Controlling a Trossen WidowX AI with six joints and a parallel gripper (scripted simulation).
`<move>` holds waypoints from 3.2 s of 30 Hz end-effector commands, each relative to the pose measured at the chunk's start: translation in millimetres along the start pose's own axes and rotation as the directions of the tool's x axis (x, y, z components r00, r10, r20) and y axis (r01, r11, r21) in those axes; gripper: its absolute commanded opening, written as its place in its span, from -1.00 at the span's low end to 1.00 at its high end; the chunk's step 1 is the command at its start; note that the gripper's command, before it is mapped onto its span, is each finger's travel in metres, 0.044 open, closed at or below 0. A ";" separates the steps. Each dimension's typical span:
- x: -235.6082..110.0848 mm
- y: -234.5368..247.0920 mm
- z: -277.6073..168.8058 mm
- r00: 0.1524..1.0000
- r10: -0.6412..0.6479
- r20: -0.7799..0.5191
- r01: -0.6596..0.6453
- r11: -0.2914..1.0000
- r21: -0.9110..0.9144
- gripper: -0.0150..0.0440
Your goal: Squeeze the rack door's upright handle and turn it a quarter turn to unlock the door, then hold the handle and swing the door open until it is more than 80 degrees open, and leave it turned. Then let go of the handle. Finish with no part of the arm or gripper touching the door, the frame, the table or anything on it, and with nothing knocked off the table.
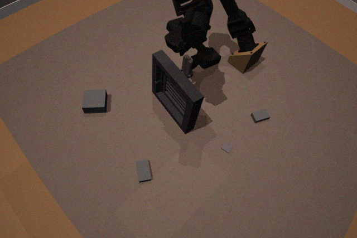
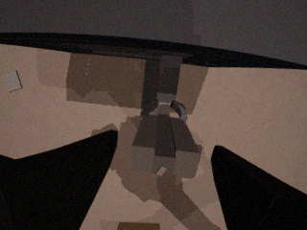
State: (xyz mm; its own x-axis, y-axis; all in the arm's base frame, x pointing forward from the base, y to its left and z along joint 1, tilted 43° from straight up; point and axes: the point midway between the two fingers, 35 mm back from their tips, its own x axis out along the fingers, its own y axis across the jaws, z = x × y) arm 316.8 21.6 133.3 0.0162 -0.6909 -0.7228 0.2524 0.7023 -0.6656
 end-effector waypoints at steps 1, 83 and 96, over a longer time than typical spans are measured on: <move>8.2 0.9 -1.8 1.000 0.002 -0.021 -0.002 1.000 -0.012 0.47; 31.7 0.1 -3.2 0.998 0.006 -0.069 0.068 -0.312 0.948 -0.46; 31.7 0.1 -3.2 0.998 0.006 -0.069 0.068 -0.312 0.948 -0.46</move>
State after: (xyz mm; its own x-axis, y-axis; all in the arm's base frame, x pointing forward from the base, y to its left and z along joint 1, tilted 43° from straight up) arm 312.3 0.5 110.8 -0.0547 -0.6762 -0.7347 0.8543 -0.4126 0.3162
